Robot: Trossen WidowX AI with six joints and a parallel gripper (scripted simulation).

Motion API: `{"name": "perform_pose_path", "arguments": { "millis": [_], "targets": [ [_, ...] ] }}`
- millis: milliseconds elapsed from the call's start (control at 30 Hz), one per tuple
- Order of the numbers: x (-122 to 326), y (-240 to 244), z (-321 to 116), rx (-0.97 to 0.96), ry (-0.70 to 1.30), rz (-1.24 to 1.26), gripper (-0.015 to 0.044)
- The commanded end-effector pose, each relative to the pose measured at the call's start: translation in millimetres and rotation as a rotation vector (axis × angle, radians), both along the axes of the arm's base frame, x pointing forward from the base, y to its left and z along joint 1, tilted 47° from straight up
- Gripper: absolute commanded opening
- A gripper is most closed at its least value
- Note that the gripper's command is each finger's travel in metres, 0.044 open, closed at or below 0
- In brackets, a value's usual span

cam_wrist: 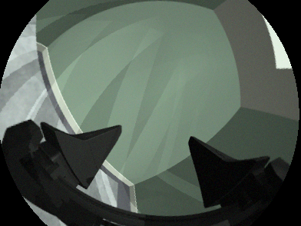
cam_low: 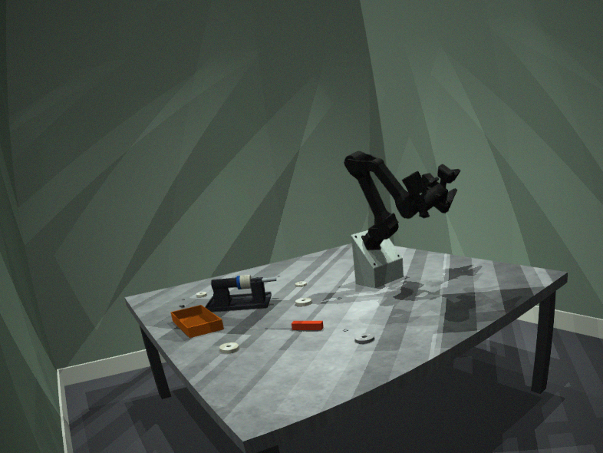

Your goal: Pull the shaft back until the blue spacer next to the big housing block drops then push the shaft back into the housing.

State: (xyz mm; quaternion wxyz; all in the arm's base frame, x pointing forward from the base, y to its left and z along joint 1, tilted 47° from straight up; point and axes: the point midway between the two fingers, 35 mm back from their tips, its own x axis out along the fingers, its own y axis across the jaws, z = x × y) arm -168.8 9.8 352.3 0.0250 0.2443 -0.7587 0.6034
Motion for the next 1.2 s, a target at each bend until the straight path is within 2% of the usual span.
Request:
{"name": "perform_pose_path", "arguments": {
  "millis": [0, 200, 467, 800, 1033, 1167],
  "targets": [
    [-6, 47, 1, -0.034, 0.023, -0.179, 0.044],
    [8, 130, -5, -0.15, 0.071, -0.496, 0.044],
    [41, 200, -23, -0.216, 0.082, -0.787, 0.044],
    [147, 289, -79, -0.333, 0.05, -1.298, 0.044],
    [213, 308, -113, -0.399, 0.018, -1.544, 0.044],
    [267, 314, -146, -0.44, -0.031, -1.749, 0.044]
  ]
}}
